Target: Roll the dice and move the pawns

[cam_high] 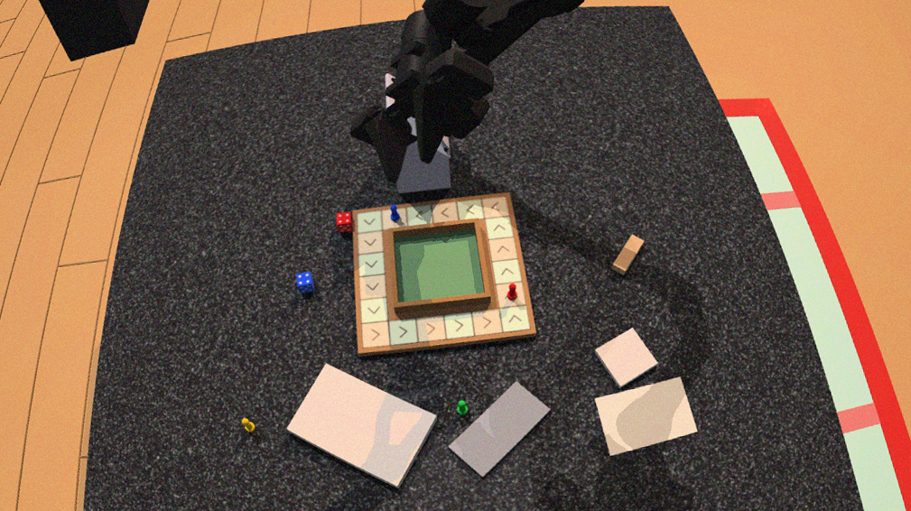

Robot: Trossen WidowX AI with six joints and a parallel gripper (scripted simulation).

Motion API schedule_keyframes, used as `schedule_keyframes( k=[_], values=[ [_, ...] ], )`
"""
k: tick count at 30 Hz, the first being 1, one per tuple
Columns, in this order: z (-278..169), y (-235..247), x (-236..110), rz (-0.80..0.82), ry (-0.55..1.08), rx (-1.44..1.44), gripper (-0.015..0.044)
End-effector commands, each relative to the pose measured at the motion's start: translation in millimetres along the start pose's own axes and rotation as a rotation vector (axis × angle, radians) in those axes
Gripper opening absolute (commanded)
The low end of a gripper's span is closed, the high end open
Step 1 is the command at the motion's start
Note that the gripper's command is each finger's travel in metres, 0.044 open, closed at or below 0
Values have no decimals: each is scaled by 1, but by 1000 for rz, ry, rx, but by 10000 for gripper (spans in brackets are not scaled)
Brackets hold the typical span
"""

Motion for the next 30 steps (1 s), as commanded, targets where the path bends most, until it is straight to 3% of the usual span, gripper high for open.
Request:
schedule_keyframes(
  k=[1,15,30],
  values=[
    [-23,55,13,166,58,238,275],
    [-50,219,6,678,309,943,275],
    [-3,368,-68,1376,767,1675,275]
  ],
)
Point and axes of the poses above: the point midway between the two fingers, 35 mm back from their tips, its own x axis out along the fingers, its own y axis across the jaws, z = x × y, the point moved 9 cm from there along -x, back along the fingers, and after that the axes turned 11 degrees about x, right-handed, at the moved point
